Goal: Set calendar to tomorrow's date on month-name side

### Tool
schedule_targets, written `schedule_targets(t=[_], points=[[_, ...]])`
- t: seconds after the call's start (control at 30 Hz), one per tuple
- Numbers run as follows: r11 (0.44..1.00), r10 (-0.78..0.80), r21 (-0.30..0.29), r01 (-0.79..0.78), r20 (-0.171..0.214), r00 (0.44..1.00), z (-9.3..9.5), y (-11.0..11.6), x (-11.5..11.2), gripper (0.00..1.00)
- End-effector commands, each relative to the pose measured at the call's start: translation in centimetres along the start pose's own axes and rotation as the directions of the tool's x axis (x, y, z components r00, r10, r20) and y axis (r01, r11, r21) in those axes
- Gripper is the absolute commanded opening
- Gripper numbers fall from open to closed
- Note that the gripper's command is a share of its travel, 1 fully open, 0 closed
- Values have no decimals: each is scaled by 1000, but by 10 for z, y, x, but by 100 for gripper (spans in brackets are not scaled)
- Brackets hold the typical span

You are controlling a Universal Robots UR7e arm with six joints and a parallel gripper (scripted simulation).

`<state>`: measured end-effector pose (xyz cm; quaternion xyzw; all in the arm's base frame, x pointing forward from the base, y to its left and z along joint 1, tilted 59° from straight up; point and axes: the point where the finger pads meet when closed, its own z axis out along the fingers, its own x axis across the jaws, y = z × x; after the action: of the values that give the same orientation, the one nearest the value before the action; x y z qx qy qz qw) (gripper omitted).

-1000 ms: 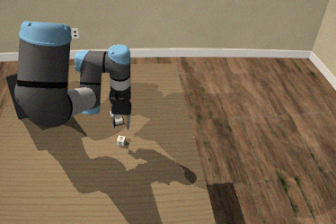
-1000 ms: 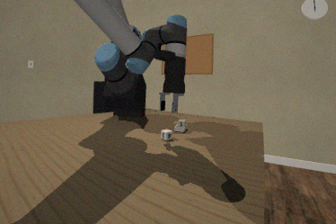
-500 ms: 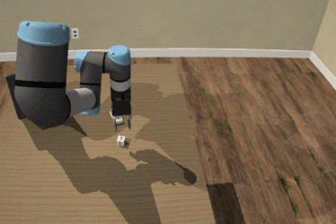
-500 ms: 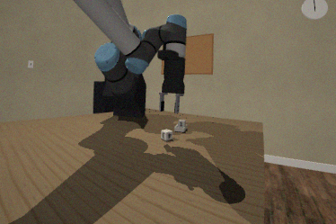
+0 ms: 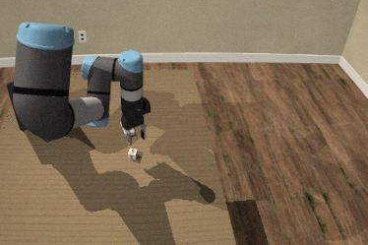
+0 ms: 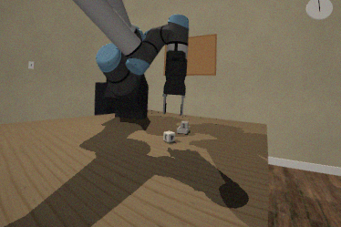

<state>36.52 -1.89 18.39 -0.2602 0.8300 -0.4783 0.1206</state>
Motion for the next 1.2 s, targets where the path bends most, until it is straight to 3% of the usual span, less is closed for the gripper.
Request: schedule_targets(t=[0.0,0.3,0.4,0.8,0.87,0.97,1.1,1.13,1.17], points=[[986,-167,2,167,12,986,0,-2,-2,100],[906,-424,5,424,11,906,1,-3,-6,100],[902,-432,5,432,11,902,1,-3,-6,100],[679,-734,9,734,9,679,2,-2,-9,100],[615,-788,10,788,8,615,2,-1,-10,100],[615,-789,10,789,8,615,2,-1,-10,100],[476,-880,11,880,6,476,3,1,-10,100],[475,-880,11,880,6,474,3,1,-10,100],[438,-899,11,899,6,438,3,1,-10,100]])
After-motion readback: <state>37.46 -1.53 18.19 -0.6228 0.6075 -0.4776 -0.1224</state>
